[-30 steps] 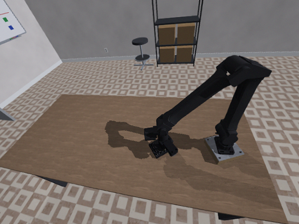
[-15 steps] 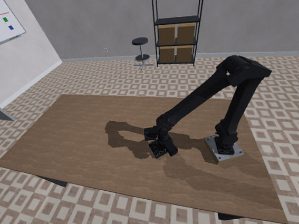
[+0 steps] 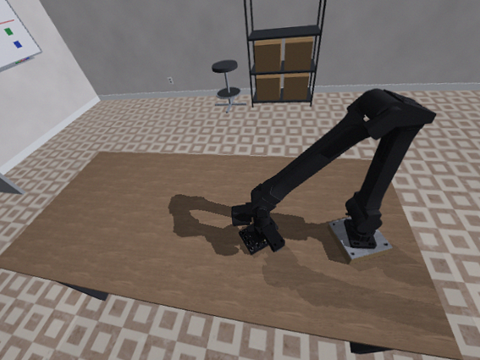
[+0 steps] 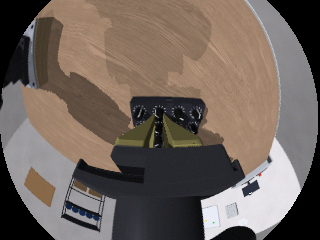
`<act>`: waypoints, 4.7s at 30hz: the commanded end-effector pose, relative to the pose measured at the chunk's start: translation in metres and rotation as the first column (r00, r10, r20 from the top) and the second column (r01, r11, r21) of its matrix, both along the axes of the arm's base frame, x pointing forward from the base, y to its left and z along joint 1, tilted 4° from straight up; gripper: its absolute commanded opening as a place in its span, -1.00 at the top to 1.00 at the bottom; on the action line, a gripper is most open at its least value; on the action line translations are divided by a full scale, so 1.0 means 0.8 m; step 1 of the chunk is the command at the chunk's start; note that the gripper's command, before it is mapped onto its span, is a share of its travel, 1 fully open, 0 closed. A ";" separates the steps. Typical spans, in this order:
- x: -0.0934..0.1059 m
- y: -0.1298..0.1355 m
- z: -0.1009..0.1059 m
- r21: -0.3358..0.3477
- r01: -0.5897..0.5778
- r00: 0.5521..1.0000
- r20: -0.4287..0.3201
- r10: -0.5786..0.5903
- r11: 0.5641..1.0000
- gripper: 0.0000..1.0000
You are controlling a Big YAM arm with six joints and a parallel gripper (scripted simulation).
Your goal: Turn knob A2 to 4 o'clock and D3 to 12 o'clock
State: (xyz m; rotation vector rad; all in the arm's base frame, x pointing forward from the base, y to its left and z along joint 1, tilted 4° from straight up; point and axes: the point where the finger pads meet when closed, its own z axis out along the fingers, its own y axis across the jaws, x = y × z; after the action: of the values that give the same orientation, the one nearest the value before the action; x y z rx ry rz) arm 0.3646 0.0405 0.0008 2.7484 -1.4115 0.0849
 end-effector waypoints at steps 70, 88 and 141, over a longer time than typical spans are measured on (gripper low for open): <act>0.015 -0.002 0.005 0.111 0.974 0.191 0.051 -0.980 0.196 0.85; 0.016 -0.002 0.005 0.126 0.992 -0.013 0.041 -0.999 -0.008 0.85; 0.017 -0.001 0.010 0.138 0.989 -0.052 0.036 -0.998 -0.046 0.64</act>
State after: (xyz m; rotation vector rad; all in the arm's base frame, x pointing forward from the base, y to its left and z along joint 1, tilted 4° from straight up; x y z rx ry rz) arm 0.3613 0.0405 -0.0001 0.9013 -3.0004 0.1063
